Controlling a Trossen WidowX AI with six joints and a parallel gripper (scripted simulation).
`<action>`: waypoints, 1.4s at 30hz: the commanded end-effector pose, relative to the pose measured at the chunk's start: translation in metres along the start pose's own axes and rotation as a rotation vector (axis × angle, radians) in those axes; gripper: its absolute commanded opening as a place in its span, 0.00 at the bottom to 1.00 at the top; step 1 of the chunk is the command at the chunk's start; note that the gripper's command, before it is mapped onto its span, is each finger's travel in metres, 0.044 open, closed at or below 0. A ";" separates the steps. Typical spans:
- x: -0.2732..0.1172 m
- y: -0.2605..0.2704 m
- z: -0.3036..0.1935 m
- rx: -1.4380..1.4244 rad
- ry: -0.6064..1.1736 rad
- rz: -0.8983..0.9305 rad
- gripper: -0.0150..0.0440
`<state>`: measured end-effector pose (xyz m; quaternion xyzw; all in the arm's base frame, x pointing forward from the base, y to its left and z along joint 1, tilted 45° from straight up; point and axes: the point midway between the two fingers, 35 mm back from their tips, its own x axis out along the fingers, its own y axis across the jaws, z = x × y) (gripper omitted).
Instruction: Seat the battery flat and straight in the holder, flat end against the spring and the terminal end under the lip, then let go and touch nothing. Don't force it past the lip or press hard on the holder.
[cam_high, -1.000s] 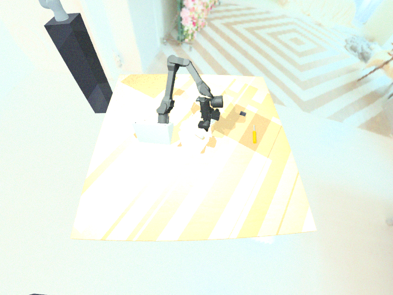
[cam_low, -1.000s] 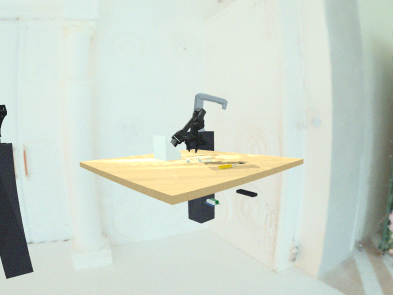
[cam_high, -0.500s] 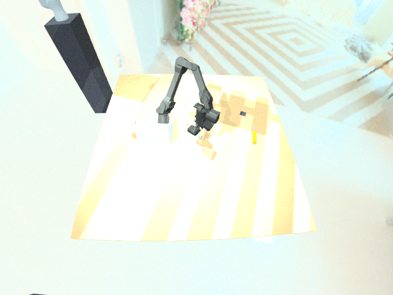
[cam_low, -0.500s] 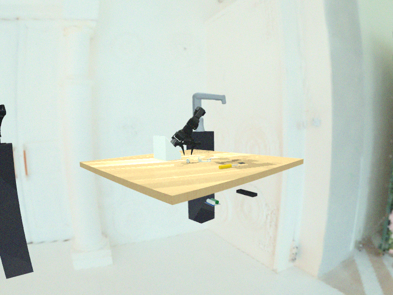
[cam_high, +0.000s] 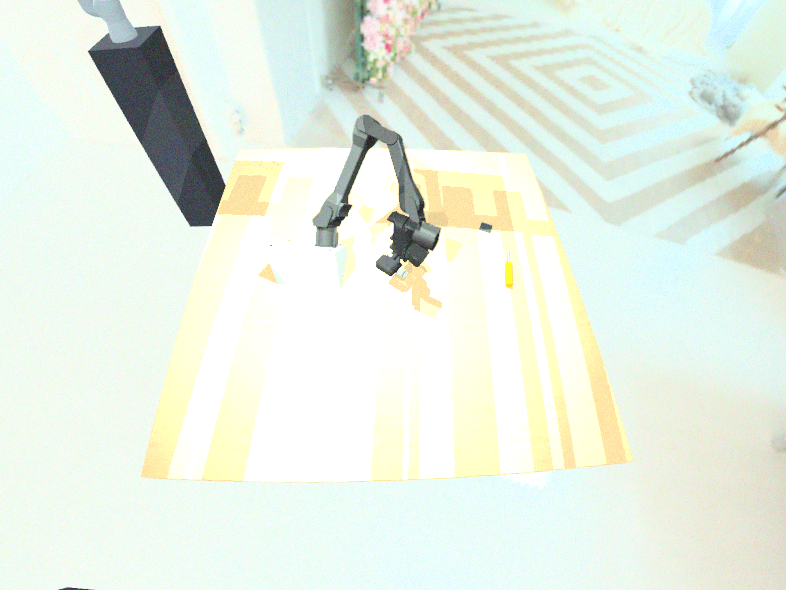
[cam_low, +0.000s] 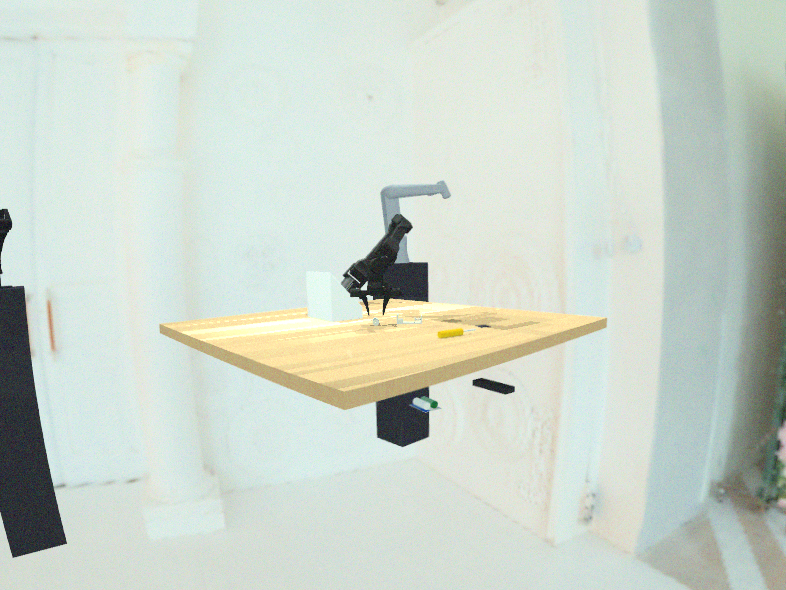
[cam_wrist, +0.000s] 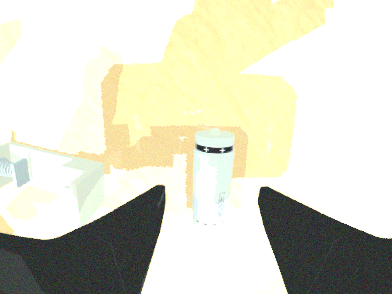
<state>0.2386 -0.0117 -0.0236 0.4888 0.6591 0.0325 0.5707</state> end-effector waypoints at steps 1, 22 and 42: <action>0.008 -0.001 -0.002 0.012 0.011 0.003 0.66; 0.031 -0.001 -0.004 0.012 0.014 0.006 0.47; -0.020 -0.002 -0.003 0.012 0.012 0.003 0.39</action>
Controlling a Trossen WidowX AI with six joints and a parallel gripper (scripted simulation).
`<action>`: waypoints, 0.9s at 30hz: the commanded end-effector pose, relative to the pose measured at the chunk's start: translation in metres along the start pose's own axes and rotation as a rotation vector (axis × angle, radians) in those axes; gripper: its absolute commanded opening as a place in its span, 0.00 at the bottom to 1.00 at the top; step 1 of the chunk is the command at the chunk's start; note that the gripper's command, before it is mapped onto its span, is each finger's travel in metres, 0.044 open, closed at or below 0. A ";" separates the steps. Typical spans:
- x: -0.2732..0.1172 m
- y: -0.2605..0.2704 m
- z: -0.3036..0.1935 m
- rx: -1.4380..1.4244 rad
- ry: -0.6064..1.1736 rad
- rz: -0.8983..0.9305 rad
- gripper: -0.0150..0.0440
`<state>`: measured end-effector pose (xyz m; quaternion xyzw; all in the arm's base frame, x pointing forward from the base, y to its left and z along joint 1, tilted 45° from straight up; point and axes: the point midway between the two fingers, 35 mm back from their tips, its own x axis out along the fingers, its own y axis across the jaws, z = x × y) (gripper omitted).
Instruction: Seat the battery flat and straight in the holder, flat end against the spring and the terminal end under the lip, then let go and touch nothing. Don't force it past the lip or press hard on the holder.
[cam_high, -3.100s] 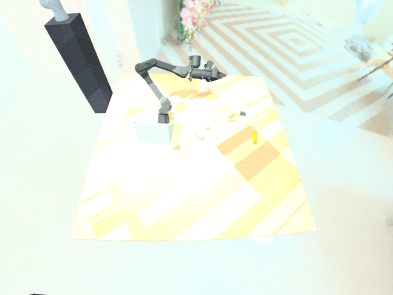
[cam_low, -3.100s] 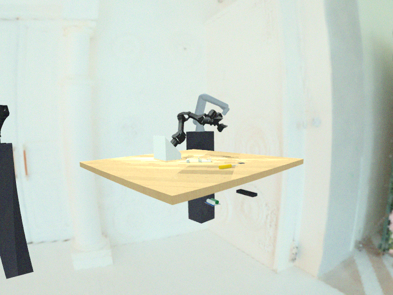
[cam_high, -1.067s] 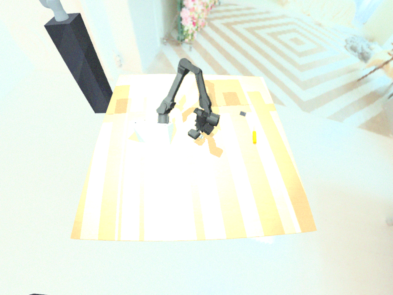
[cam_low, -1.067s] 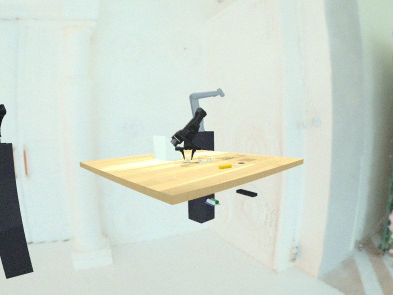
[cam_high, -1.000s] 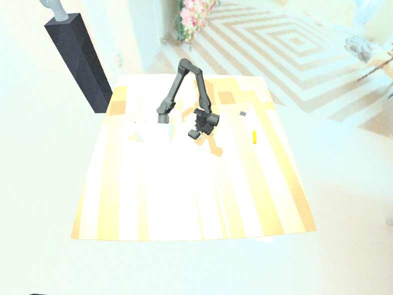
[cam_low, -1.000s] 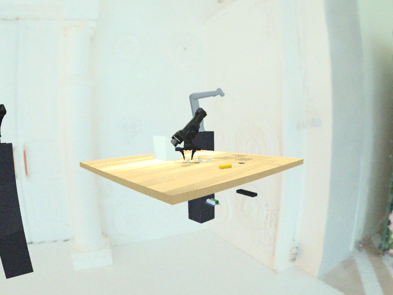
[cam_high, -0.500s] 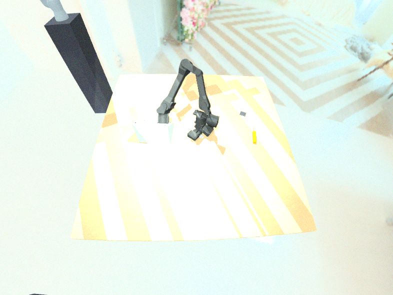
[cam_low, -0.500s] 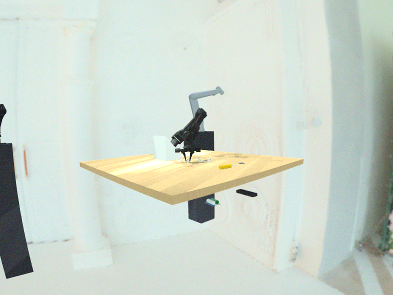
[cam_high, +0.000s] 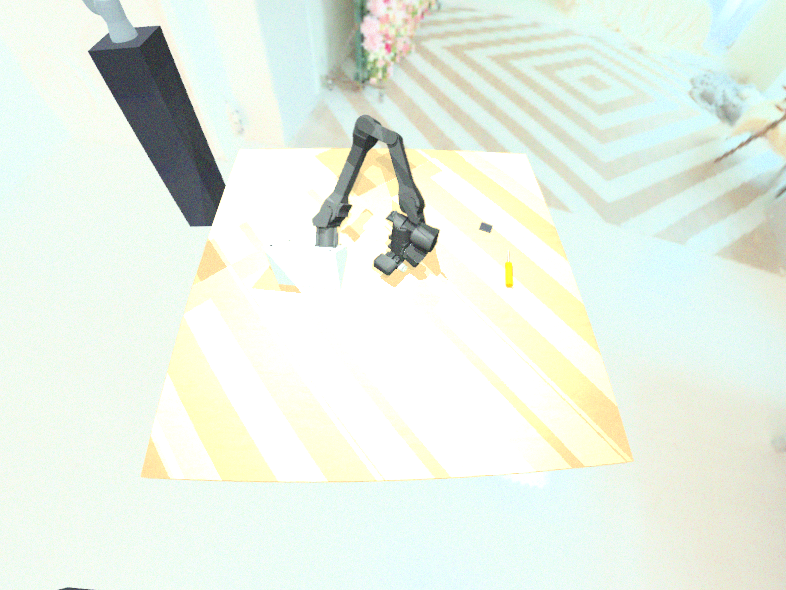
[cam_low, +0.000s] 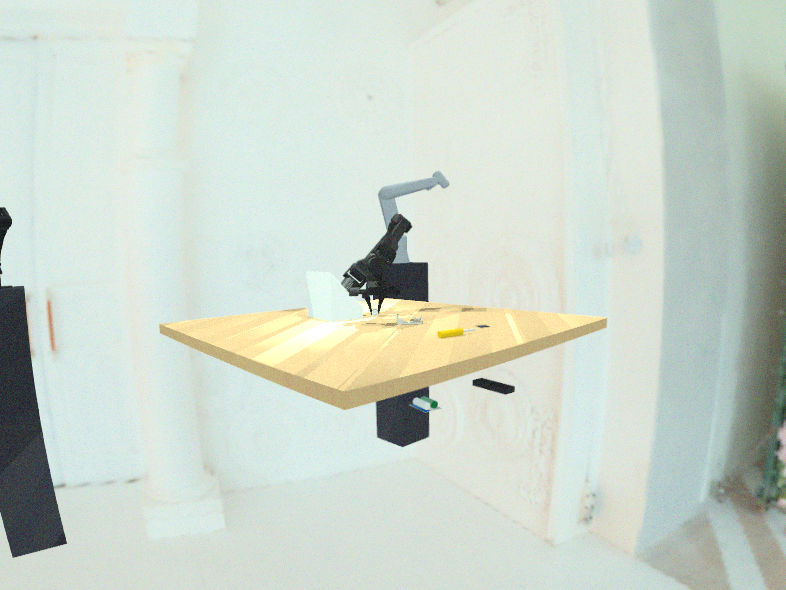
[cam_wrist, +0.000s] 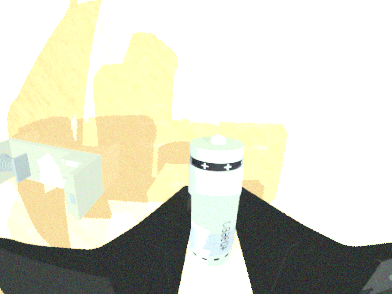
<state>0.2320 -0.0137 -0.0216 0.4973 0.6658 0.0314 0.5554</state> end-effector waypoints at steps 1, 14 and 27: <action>-0.016 0.002 0.001 -0.015 -0.014 -0.001 0.39; -0.023 0.029 0.006 0.378 -0.018 -0.002 0.39; -0.032 0.067 0.007 0.913 -0.015 0.001 0.39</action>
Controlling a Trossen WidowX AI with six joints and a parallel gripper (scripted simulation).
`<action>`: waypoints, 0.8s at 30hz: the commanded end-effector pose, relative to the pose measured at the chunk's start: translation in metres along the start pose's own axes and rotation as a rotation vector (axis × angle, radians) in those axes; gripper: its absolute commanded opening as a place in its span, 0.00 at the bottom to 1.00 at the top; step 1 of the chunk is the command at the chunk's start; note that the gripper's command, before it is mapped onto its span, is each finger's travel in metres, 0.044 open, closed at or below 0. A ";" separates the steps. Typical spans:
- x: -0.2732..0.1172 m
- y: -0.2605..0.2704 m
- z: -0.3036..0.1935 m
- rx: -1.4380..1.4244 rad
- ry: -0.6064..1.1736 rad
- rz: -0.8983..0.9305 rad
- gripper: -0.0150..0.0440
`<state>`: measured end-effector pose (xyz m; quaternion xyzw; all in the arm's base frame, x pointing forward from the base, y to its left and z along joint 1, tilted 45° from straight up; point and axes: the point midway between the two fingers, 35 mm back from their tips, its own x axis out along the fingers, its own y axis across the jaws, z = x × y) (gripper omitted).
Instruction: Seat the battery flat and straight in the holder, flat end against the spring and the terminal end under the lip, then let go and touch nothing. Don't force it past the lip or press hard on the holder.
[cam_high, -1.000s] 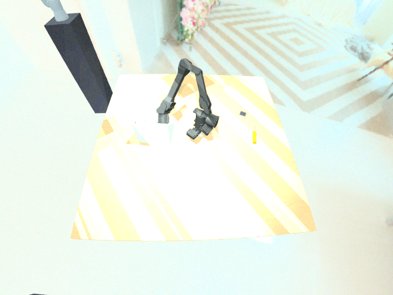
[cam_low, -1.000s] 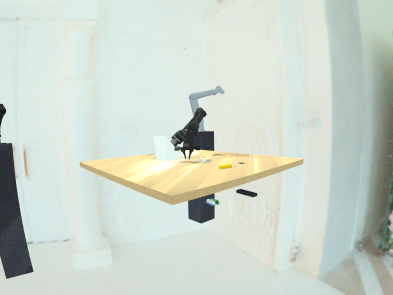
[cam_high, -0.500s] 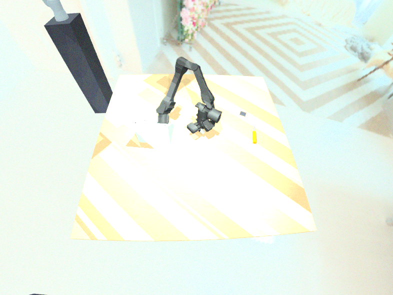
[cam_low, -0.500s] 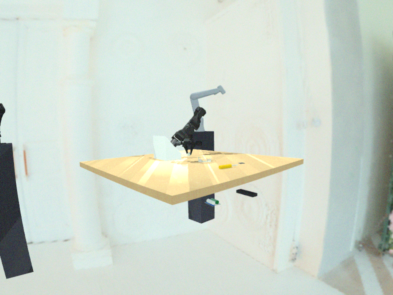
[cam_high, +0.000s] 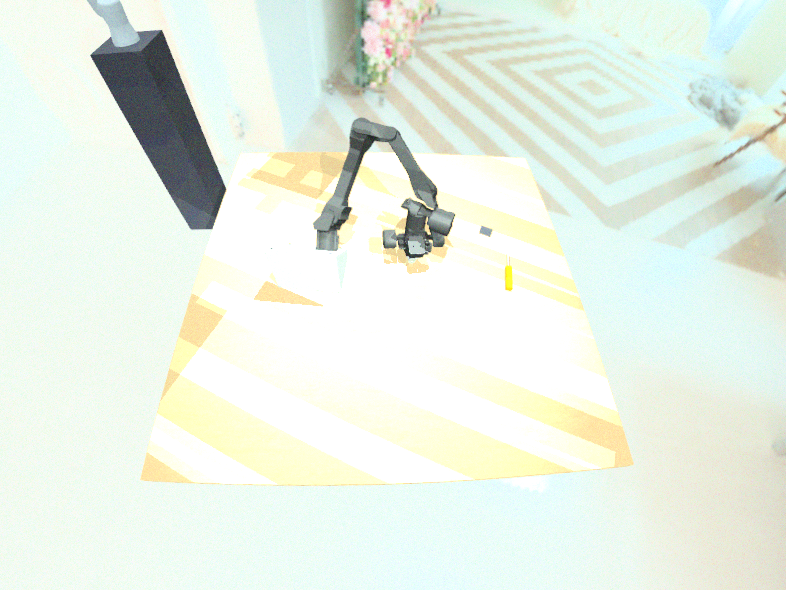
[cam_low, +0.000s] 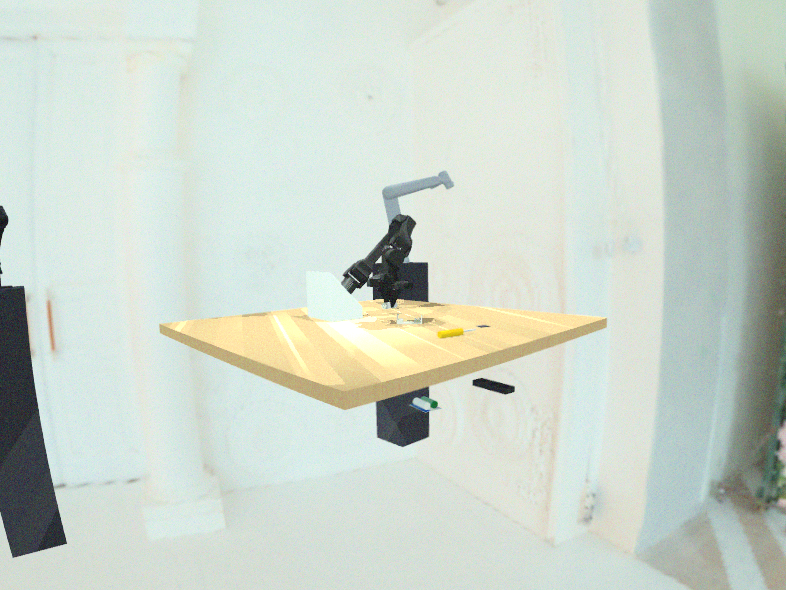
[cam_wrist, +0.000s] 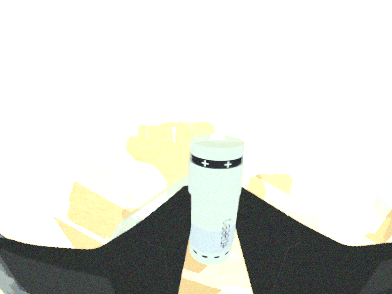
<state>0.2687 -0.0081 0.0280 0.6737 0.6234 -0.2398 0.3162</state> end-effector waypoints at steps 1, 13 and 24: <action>-0.006 0.010 -0.011 0.139 0.000 0.011 0.39; -0.013 0.031 -0.042 0.628 0.011 0.004 0.39; -0.017 0.040 -0.061 0.895 0.020 -0.012 0.39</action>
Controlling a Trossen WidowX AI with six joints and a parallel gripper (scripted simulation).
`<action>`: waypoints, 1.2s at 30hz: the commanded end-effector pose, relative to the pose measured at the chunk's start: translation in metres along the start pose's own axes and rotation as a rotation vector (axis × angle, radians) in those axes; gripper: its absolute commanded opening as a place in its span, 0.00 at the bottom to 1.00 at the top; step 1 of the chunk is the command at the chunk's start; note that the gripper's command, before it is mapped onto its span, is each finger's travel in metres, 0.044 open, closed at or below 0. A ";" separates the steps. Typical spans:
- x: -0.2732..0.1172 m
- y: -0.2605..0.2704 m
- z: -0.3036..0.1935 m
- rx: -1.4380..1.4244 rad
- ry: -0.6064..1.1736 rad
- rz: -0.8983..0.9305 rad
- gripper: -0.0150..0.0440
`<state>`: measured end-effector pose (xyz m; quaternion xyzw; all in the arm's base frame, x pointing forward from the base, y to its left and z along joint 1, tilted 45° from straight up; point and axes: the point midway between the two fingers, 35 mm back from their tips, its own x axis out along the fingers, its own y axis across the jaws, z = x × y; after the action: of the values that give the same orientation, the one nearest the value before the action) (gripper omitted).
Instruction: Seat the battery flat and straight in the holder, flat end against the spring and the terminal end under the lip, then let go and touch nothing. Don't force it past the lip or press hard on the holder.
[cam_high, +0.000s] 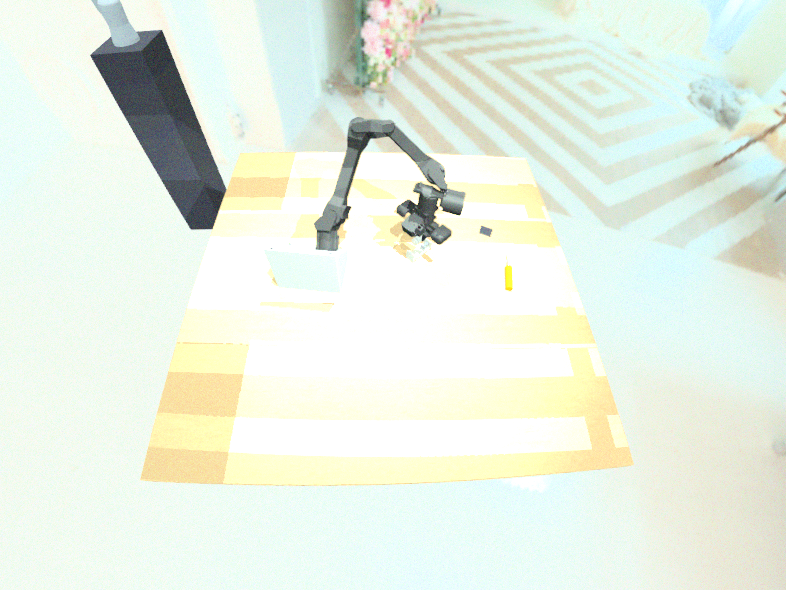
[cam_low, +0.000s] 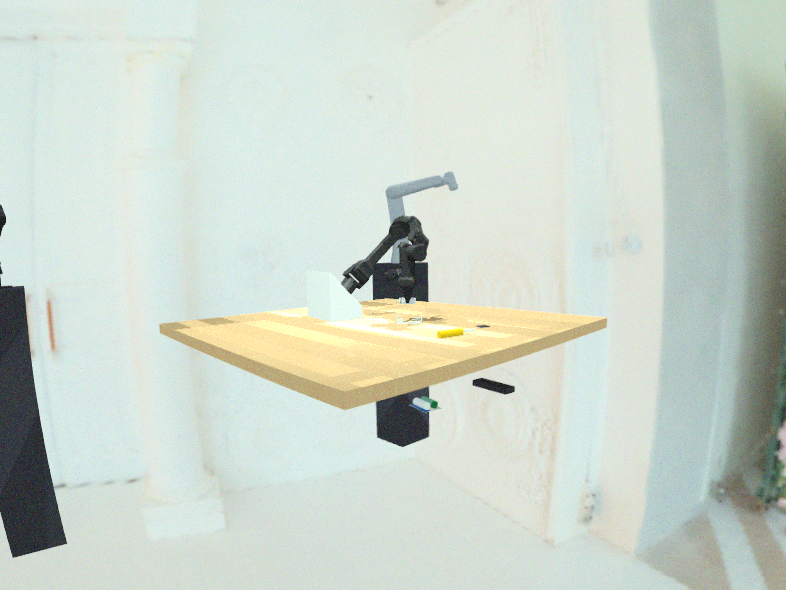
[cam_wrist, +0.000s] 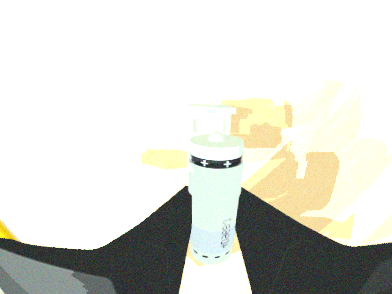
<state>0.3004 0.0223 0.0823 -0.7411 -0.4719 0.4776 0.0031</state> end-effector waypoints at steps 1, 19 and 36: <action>-0.003 -0.002 -0.004 0.026 0.006 0.001 0.39; 0.038 -0.001 0.001 0.017 -0.252 -0.007 0.39; 0.048 -0.001 -0.005 0.025 -0.398 -0.013 0.39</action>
<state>0.3067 0.0576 0.0536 -0.6387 -0.4651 0.6086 -0.0738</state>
